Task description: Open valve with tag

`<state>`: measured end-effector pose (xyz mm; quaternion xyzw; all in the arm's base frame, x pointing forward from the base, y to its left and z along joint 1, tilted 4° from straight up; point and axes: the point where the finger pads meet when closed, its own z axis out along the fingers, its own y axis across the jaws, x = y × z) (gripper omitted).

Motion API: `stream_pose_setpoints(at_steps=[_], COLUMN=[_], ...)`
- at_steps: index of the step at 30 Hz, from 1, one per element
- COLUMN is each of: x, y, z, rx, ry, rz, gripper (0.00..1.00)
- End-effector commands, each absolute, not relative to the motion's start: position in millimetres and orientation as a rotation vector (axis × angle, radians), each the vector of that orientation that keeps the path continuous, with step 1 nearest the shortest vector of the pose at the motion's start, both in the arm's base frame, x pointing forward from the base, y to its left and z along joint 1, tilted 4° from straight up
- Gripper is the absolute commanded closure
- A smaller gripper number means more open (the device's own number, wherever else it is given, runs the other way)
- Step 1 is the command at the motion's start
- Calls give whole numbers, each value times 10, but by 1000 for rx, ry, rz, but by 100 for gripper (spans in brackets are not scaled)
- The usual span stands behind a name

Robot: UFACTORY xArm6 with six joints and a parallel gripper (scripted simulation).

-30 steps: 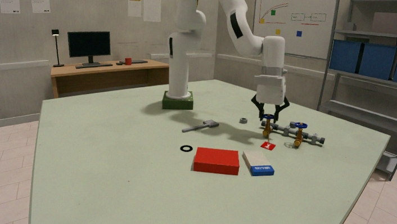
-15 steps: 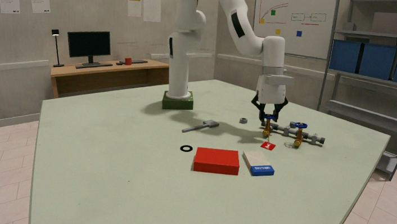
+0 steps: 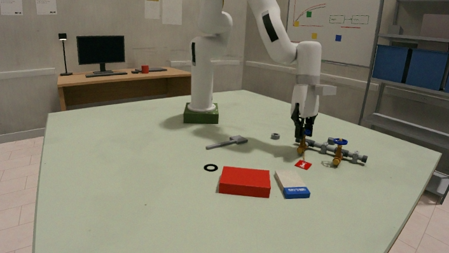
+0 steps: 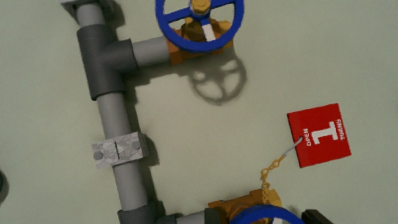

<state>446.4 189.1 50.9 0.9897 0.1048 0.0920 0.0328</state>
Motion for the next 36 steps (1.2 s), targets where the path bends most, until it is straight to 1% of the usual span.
stream_pose_setpoints(at_steps=[1, 6, 8, 9, 23, 25, 26, 31, 36], x=[4480, 4480, 4480, 4480, 4480, 4480, 4480, 4480, 4480], y=[1899, 1899, 1899, 1899, 1899, 1899, 1899, 1899, 1899], z=[531, 531, 531, 531, 531, 531, 531, 531, 531], rx=[2979, 2862, 2862, 2783, 2312, 2312, 2202, 2047, 2039], ry=[747, 1049, 1049, 1220, 1919, 1919, 2056, 2252, 2263], rz=[259, 257, 257, 251, 207, 207, 189, 157, 155], gripper=[100, 100, 100, 100, 100, 100, 100, 100, 100])
